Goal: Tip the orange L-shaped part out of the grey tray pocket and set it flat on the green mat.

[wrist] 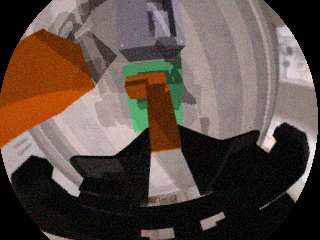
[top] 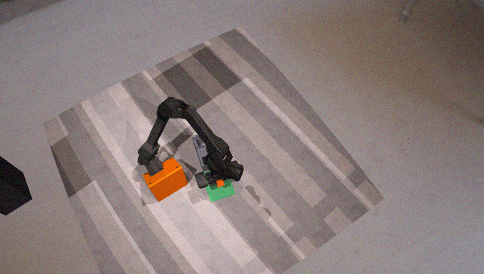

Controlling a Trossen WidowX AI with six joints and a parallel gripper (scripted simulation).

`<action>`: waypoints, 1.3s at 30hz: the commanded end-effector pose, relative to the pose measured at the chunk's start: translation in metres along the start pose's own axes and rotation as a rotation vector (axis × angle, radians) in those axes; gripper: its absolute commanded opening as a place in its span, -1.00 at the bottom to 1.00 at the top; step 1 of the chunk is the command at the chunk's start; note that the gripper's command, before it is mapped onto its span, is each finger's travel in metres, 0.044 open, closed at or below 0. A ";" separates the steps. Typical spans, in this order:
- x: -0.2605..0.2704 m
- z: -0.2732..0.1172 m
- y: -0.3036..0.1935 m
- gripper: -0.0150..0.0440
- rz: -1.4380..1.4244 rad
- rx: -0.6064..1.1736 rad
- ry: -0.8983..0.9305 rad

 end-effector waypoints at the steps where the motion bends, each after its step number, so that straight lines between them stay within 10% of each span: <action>1: 0.001 0.008 0.001 -0.49 0.009 -0.008 0.001; 28: 0.001 0.020 0.001 -0.49 0.002 -0.006 0.004; 39: 0.000 0.011 0.000 0.49 0.003 -0.006 0.004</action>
Point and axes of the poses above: the point midway between the two fingers, 35 mm back from their tips, its own z axis out along the fingers, its own x axis across the jaws, y = z × x, the point moved 9 cm from there along -z, back along the fingers, and after that the axes turned 14 degrees about -z, right-handed, at the moved point
